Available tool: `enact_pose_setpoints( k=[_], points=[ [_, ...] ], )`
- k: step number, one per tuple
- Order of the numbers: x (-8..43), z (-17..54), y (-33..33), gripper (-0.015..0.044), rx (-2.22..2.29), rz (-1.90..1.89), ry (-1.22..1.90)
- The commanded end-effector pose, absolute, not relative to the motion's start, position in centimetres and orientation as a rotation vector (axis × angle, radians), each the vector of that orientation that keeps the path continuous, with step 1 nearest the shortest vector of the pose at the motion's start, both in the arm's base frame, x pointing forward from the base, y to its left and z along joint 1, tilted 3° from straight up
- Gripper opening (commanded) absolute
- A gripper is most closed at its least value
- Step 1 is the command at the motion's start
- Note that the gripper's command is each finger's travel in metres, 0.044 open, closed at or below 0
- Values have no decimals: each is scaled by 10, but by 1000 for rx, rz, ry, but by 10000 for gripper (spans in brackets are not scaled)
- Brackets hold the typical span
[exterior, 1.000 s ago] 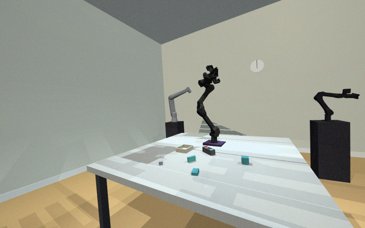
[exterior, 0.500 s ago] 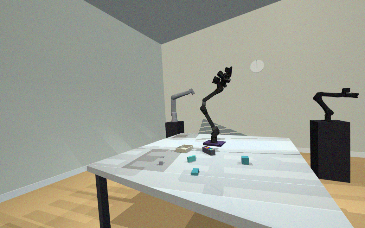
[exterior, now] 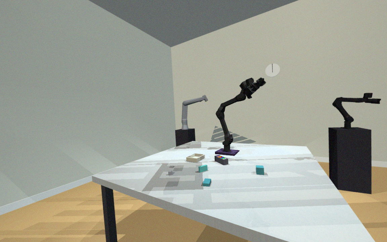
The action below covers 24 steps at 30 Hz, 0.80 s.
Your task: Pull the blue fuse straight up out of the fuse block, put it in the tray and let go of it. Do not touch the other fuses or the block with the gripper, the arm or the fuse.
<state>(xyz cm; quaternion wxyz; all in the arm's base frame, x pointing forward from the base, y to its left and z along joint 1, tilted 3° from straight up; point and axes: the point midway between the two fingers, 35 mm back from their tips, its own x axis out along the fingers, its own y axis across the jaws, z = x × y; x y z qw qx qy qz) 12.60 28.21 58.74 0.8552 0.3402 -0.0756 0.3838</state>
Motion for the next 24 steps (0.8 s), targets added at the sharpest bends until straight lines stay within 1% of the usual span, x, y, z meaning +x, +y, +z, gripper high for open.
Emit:
enact_pose_setpoints(
  k=[1,6,13,19,24],
  points=[
    [163,545,306,60,568,743,-84],
    [214,488,314,60,415,648,38],
    [280,401,292,60,310,470,270],
    [327,316,253,60,249,298,528],
    [349,245,206,60,245,132,771]
  ],
)
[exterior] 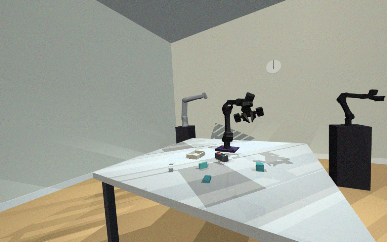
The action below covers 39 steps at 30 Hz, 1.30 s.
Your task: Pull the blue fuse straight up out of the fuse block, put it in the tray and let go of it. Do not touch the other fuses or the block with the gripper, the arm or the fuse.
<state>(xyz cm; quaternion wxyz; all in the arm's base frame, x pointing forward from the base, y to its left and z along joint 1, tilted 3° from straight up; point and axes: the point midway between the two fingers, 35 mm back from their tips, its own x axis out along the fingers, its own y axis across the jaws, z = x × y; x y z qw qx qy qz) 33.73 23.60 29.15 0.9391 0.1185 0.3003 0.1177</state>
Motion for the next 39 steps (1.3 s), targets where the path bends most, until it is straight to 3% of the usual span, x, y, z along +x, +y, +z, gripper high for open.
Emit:
enact_pose_setpoints(
  k=[1,7,15,39],
  points=[
    [351,232,196,60,251,96,821],
    [347,159,120,60,317,-143,1120],
    [300,94,40,60,527,-473,1506],
    [300,79,37,60,550,-500,1536]
  ],
)
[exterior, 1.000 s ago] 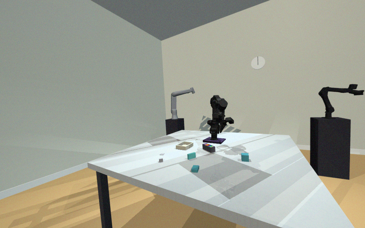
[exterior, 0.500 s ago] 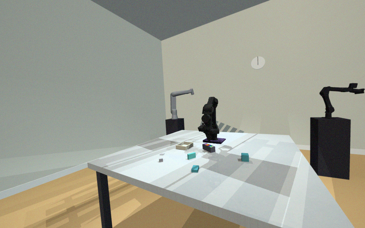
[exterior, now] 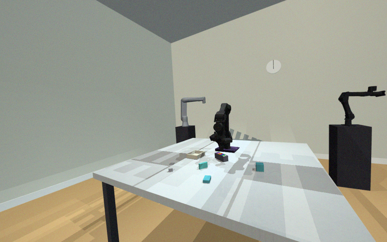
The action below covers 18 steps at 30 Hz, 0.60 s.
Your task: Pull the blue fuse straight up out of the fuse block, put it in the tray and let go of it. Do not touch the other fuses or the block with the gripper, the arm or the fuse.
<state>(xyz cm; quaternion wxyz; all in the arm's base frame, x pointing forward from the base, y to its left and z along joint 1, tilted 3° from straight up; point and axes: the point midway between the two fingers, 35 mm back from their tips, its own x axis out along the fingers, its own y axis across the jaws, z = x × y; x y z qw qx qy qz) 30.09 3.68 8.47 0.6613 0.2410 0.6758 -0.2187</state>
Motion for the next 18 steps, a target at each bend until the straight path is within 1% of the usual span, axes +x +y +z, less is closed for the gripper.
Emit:
enact_pose_setpoints(
  k=[1,18],
  points=[
    [300,78,37,60,550,-500,1536],
    [300,61,38,60,550,-500,1536]
  ],
)
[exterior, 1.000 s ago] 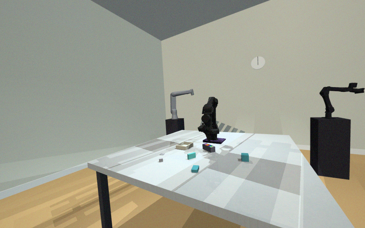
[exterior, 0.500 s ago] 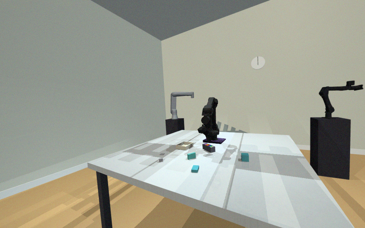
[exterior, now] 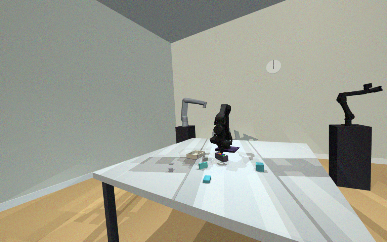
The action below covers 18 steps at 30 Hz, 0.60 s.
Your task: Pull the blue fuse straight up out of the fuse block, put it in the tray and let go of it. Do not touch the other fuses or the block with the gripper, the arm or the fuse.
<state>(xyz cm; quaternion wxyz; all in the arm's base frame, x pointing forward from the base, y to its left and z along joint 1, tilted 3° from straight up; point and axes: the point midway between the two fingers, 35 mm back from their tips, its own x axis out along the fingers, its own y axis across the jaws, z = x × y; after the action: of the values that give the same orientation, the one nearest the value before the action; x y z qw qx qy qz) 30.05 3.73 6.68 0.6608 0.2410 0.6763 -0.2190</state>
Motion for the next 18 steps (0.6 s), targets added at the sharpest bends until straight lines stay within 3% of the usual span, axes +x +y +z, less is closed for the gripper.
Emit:
enact_pose_setpoints(
  k=[1,18],
  points=[
    [300,60,38,60,550,-500,1536],
    [300,57,38,60,550,-500,1536]
  ],
)
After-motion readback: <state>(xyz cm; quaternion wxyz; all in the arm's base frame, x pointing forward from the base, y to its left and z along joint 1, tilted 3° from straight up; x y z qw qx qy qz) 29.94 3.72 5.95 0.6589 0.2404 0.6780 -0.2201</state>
